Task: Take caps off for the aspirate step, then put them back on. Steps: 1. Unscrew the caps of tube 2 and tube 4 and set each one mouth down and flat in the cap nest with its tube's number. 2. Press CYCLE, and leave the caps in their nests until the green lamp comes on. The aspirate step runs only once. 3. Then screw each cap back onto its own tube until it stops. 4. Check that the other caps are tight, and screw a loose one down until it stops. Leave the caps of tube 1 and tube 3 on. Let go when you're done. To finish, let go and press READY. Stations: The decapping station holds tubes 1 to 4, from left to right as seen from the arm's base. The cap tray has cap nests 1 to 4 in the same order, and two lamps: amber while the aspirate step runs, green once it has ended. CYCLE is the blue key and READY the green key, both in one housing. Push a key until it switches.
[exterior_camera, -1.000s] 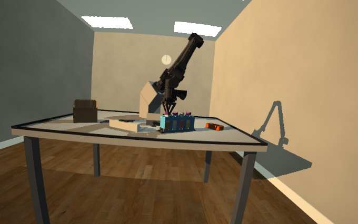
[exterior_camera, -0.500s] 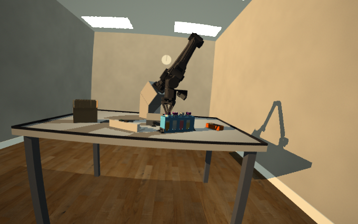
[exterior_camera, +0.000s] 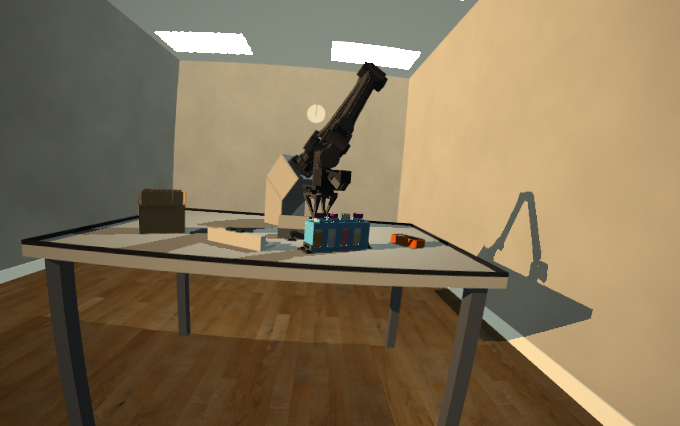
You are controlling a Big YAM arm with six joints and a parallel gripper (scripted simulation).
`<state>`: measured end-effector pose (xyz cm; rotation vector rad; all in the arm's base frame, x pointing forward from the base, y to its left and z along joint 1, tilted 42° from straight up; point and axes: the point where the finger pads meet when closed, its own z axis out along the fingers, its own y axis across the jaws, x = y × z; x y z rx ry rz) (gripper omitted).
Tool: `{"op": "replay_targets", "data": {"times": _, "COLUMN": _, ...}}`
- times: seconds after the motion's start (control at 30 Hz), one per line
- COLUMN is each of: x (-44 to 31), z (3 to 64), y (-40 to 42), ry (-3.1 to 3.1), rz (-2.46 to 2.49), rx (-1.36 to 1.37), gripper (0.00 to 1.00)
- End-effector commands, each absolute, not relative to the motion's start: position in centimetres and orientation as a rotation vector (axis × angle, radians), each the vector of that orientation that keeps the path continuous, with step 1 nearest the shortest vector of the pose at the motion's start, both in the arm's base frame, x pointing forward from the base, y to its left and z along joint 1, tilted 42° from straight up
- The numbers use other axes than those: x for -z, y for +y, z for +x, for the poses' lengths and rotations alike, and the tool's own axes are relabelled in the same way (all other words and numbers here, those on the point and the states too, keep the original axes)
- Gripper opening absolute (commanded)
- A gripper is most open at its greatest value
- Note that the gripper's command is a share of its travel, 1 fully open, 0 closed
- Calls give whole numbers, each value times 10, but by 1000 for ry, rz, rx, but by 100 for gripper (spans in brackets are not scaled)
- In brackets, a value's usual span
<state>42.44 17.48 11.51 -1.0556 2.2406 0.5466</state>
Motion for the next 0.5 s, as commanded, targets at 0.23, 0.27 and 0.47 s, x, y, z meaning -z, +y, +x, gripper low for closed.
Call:
{"op": "replay_targets", "data": {"times": 0.23, "x": -118, "z": 431, "y": 174, "ry": 2520, "rz": -435, "rx": -749, "gripper": 49}}
{"op": "replay_targets", "data": {"times": 0.27, "x": -118, "z": 431, "y": 174, "ry": 2549, "rz": -341, "rx": -777, "gripper": 49}}
{"op": "replay_targets", "data": {"times": 0.47, "x": -118, "z": 431, "y": 174, "ry": 2604, "rz": -119, "rx": -839, "gripper": 49}}
